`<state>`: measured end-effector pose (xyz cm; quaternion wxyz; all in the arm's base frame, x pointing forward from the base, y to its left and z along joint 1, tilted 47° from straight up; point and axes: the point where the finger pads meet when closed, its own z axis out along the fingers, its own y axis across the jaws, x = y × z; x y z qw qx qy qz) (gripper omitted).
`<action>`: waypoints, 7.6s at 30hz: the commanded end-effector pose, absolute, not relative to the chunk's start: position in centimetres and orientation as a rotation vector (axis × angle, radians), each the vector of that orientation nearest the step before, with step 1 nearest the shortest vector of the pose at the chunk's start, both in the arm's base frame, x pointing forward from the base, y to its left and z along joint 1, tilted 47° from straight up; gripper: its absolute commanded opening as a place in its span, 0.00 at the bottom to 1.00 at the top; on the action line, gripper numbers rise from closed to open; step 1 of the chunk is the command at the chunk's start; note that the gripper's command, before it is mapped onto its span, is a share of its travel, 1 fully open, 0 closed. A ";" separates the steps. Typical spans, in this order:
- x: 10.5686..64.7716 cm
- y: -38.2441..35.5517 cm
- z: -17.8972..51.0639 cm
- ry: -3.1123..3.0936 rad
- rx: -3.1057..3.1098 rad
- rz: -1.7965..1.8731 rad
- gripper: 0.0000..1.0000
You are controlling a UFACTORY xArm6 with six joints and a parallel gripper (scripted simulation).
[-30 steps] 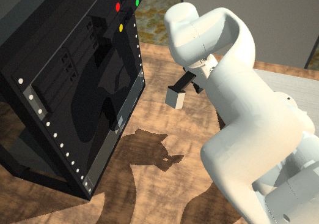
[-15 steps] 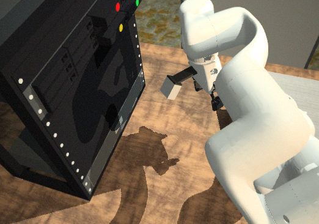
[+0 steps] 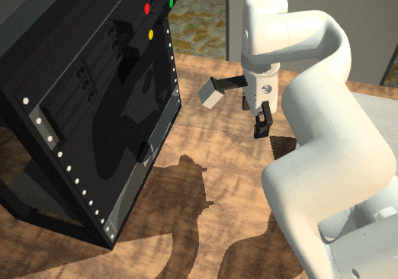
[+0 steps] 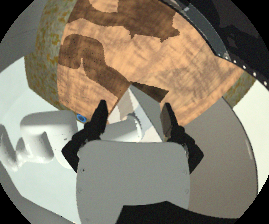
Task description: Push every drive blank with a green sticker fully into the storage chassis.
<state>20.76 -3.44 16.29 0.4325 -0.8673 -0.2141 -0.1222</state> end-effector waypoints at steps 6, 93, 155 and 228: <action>21.8 -3.9 17.0 -0.228 -2.164 -0.357 1.00; 25.3 -17.4 23.5 1.366 -1.049 -0.589 1.00; 22.7 -23.1 25.4 1.498 -0.548 -0.618 1.00; 37.5 -20.3 28.7 1.498 -0.548 -0.618 1.00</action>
